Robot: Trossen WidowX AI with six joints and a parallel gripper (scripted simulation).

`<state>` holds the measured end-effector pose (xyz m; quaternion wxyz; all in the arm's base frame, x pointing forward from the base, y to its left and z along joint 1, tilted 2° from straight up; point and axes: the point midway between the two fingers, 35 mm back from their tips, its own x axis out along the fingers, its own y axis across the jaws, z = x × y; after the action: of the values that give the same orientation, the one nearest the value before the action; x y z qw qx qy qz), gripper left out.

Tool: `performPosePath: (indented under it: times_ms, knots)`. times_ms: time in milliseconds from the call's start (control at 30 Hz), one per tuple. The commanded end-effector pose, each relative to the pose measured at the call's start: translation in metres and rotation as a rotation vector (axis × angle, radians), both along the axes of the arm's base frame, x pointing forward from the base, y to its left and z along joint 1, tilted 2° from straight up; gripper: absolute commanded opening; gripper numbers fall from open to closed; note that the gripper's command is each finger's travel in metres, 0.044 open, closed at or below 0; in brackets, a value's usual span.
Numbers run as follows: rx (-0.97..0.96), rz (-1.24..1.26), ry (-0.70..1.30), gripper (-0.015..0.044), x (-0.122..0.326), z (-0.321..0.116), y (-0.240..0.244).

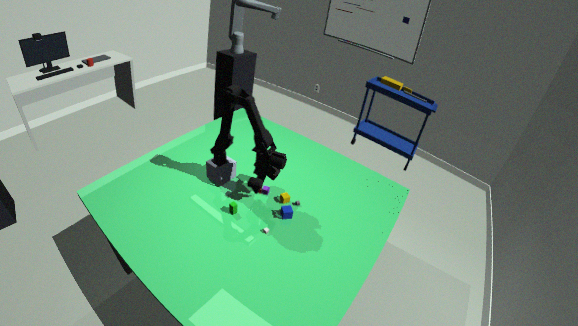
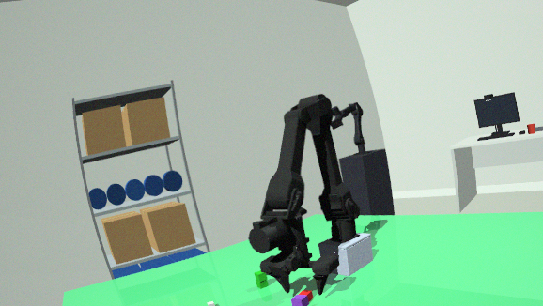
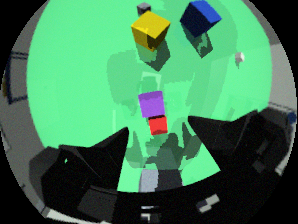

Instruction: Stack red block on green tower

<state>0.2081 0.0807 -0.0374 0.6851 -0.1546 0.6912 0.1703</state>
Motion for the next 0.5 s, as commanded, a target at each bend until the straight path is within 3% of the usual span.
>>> performPosePath:
  times_ms: [0,467]
  knots:
    - [0.001,0.005,0.007,0.0440,-0.002,-0.007,0.000]
    - [0.000,0.005,0.008,0.0440,-0.003,-0.017,0.000]
